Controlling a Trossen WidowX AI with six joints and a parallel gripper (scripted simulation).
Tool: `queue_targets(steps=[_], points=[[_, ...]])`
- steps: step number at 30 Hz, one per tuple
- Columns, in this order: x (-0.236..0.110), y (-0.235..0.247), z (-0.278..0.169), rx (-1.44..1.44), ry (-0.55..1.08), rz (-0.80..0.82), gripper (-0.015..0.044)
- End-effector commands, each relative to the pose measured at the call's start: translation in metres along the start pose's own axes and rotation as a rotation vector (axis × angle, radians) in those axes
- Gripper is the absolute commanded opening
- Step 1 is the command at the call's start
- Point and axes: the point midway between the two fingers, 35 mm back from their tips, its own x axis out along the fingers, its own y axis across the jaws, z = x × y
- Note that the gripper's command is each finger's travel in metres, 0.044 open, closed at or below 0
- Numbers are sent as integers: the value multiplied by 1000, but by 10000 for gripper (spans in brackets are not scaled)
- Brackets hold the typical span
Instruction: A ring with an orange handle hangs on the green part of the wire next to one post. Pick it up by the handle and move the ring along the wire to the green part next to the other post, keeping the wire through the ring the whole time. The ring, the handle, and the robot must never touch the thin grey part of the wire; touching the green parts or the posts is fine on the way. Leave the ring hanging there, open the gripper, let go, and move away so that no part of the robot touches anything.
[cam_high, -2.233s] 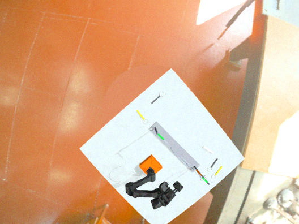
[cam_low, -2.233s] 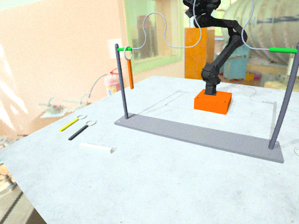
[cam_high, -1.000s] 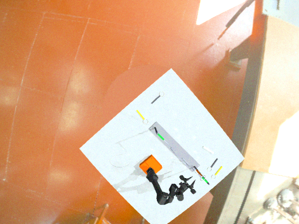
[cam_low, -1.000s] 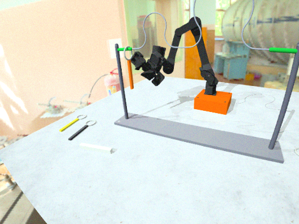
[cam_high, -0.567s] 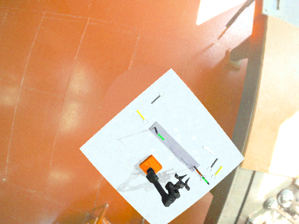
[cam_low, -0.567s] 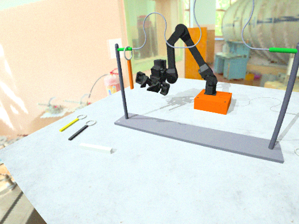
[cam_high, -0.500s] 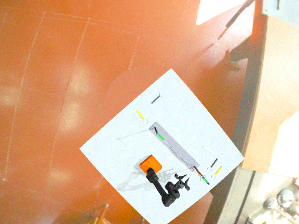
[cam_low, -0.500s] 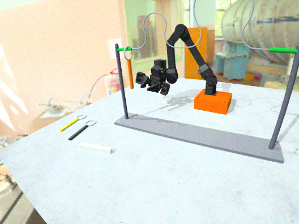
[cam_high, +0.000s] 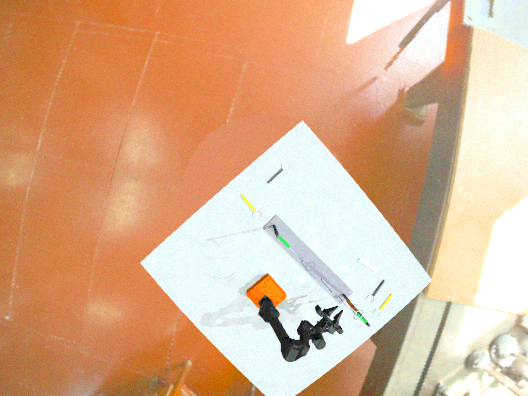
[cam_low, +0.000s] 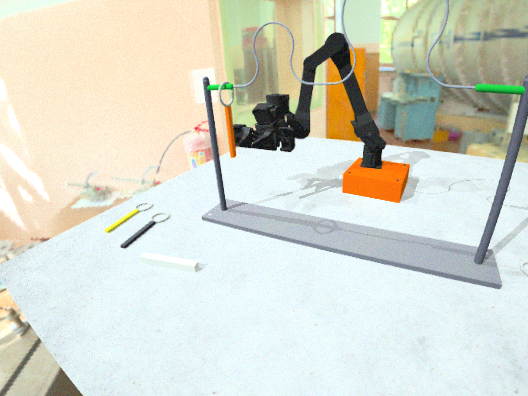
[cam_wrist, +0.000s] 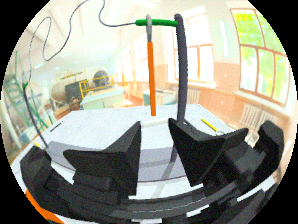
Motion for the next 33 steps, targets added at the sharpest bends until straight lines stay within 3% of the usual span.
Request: queue_targets(steps=[1,33], points=[[4,-3,6,20,-4,-9,160],[51,-6,7,20,-9,-9,160]])
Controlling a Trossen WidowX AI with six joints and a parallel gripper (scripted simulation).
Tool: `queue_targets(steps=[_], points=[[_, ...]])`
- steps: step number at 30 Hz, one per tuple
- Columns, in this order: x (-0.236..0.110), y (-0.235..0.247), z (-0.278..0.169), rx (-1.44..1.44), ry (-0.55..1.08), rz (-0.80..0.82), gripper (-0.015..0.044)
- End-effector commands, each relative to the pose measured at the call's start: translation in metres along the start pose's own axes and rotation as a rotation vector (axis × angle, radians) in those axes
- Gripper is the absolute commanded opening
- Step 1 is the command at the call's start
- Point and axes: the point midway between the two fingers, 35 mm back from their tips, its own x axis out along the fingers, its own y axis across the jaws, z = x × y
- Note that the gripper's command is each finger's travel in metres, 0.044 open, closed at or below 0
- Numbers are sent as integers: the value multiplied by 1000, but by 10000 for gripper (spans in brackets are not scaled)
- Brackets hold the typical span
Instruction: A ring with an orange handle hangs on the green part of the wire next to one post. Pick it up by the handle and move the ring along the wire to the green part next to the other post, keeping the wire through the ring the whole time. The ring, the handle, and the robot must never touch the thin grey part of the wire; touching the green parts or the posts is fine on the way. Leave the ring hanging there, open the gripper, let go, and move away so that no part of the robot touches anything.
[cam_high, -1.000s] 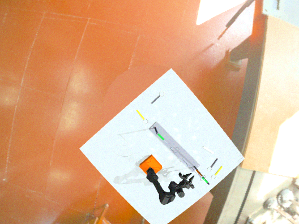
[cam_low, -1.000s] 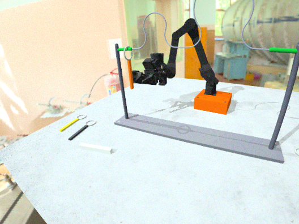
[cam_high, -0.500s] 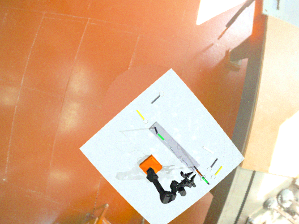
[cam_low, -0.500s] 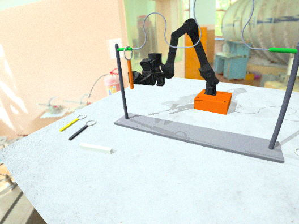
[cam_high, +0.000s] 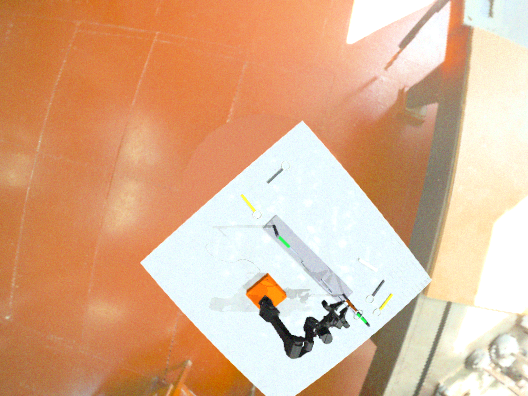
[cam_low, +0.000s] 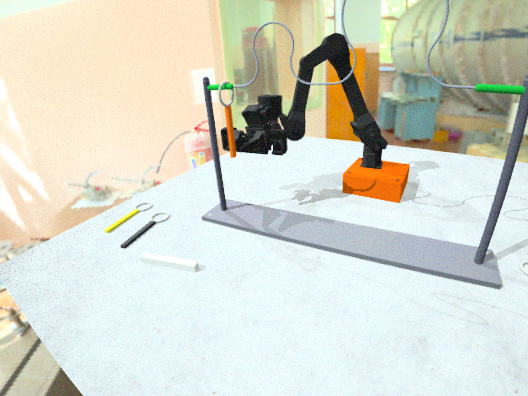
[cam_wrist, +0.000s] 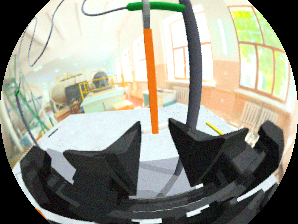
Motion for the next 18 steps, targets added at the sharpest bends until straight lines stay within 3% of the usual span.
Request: queue_targets(steps=[1,18], points=[[8,-3,3,-3,-5,-4,160],[34,0,4,-3,-8,-4,160]])
